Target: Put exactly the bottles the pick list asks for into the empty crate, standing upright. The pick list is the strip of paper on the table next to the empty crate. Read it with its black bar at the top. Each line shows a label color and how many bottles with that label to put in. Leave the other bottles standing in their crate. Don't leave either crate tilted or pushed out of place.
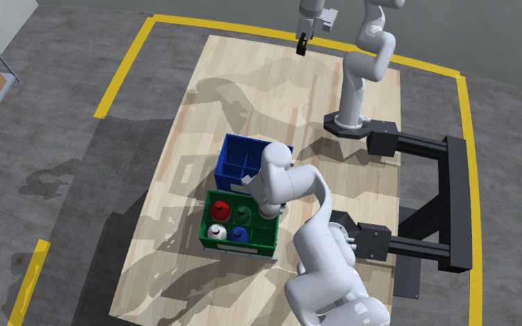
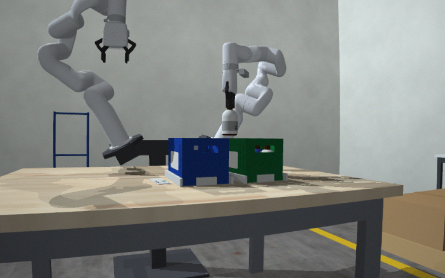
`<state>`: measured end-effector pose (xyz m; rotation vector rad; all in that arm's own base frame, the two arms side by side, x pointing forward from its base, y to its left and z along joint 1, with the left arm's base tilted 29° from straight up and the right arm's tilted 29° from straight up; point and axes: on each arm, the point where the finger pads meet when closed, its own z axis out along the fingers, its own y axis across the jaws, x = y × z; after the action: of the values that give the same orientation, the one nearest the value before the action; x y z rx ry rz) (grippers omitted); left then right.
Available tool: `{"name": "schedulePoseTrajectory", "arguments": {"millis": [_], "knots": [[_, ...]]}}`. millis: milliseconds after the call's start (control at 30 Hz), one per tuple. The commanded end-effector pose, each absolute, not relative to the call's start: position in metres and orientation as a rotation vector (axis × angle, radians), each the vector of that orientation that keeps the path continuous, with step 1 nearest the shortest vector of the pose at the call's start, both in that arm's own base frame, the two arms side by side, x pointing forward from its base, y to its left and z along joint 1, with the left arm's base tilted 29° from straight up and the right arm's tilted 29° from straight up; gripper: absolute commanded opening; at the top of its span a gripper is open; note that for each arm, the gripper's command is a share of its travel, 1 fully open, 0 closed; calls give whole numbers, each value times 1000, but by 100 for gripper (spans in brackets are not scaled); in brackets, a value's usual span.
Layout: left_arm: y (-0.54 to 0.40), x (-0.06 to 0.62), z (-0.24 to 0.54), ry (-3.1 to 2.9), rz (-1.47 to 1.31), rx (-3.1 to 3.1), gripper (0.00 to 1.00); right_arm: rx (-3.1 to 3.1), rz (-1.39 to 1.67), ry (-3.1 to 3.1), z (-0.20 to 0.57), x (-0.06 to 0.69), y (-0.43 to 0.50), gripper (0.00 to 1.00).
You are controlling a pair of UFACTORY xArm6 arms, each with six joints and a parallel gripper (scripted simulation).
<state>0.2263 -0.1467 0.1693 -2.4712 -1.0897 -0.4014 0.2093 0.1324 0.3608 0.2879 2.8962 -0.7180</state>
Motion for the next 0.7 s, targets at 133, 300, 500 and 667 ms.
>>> {"name": "schedulePoseTrajectory", "arguments": {"millis": [133, 300, 500, 667], "knots": [[-160, 227, 164, -1092, -404, -2475, 0, 288, -715, 2896, 361, 210, 133, 100], [-168, 227, 159, -1092, -404, -2475, 0, 288, -715, 2896, 361, 210, 133, 100], [-179, 227, 154, -1092, -403, -2475, 0, 288, -715, 2896, 361, 210, 133, 100], [-184, 227, 151, -1092, -403, -2475, 0, 288, -715, 2896, 361, 210, 133, 100]]}}
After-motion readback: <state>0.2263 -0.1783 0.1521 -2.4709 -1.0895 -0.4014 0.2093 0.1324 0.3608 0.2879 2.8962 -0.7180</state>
